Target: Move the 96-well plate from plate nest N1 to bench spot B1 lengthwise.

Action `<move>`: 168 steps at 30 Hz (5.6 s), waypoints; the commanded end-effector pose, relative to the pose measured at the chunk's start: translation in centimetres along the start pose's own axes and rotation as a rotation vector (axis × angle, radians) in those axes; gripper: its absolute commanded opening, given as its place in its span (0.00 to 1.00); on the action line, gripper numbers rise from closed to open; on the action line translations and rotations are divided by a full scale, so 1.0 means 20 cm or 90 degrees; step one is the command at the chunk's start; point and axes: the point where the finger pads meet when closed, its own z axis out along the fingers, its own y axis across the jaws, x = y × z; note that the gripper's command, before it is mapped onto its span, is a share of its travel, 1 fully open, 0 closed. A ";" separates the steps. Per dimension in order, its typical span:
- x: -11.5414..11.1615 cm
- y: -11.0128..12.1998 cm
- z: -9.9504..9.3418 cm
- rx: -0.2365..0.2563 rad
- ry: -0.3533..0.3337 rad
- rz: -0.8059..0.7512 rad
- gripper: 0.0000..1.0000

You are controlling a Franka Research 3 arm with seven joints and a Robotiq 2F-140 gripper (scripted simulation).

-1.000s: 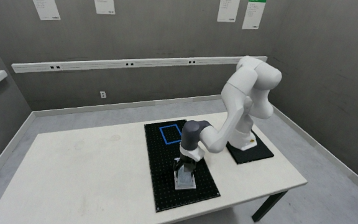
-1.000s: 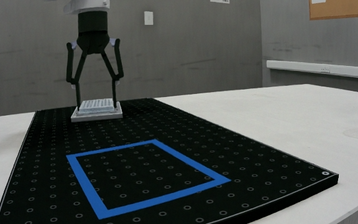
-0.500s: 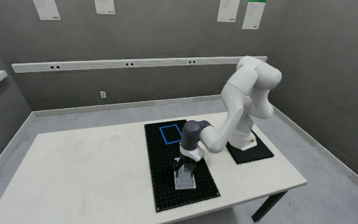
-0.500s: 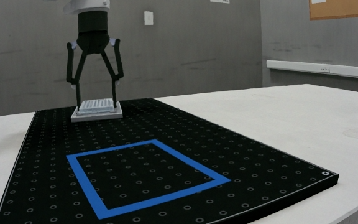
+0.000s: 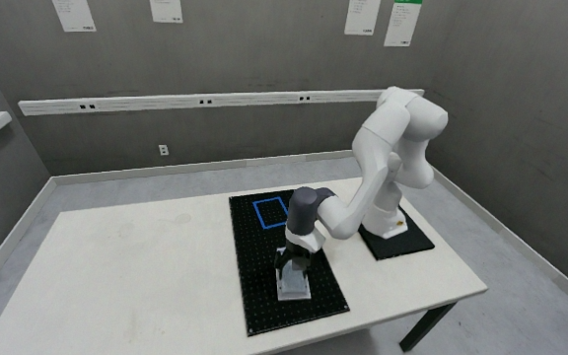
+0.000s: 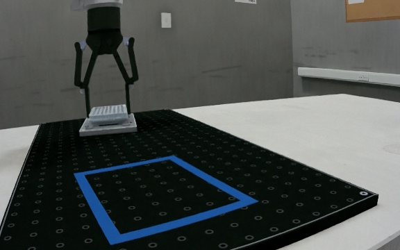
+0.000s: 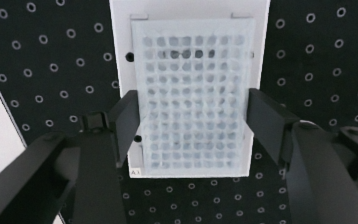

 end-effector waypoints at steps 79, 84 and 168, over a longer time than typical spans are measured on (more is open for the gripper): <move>-0.40 0.05 -0.23 0.003 -0.002 -0.175 0.60; -0.46 0.06 -0.23 0.003 -0.002 -0.175 0.60; -1.68 0.24 -0.20 0.003 -0.002 -0.175 0.60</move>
